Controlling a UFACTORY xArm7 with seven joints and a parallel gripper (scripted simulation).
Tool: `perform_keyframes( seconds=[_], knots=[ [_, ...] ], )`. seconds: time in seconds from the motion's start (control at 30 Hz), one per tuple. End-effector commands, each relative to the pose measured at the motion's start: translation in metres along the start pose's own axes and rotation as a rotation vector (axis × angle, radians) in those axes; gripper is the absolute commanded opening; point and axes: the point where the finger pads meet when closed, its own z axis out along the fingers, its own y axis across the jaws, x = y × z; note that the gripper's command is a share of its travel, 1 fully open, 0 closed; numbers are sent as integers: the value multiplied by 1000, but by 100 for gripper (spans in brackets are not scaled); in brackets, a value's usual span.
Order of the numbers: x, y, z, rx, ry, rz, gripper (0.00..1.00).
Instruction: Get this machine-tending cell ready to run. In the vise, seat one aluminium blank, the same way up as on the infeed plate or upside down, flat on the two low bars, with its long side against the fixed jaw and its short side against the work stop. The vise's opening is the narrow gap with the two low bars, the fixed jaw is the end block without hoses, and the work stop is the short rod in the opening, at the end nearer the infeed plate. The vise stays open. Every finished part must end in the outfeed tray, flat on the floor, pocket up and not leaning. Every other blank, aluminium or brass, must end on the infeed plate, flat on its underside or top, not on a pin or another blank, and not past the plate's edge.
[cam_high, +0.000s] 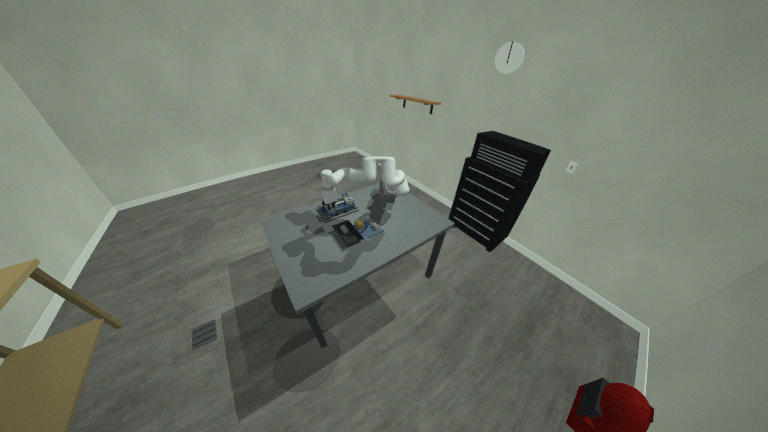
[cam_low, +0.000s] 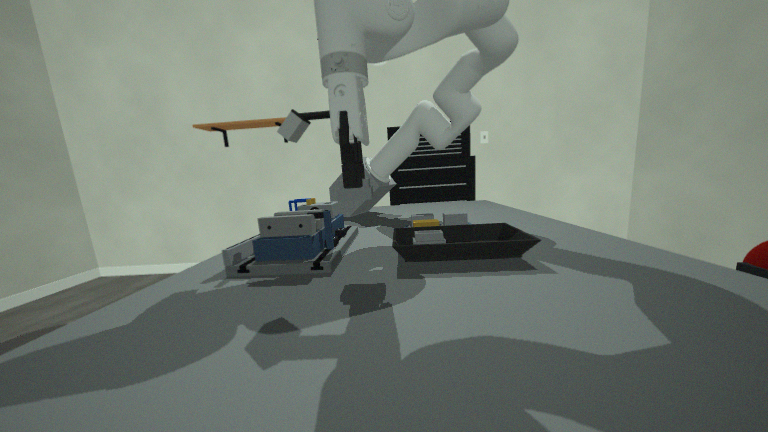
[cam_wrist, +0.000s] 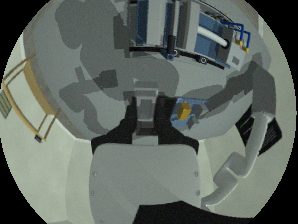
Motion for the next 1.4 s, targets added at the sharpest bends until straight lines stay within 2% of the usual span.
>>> perform_keyframes(
  seconds=[0.0,0.1,0.43,0.5,0.6,0.8,0.97,1.37],
  knots=[
    [-40,-3,-3,4,12,9,0],
    [-57,-4,-2,4,12,9,0],
    [-144,5,-2,5,11,7,0],
    [-144,5,-2,5,11,7,0],
    [-179,13,-3,8,9,6,0],
    [-218,26,-5,14,7,3,0],
    [-231,31,-6,17,5,2,0],
    [-232,31,-6,17,5,2,0]
  ],
)
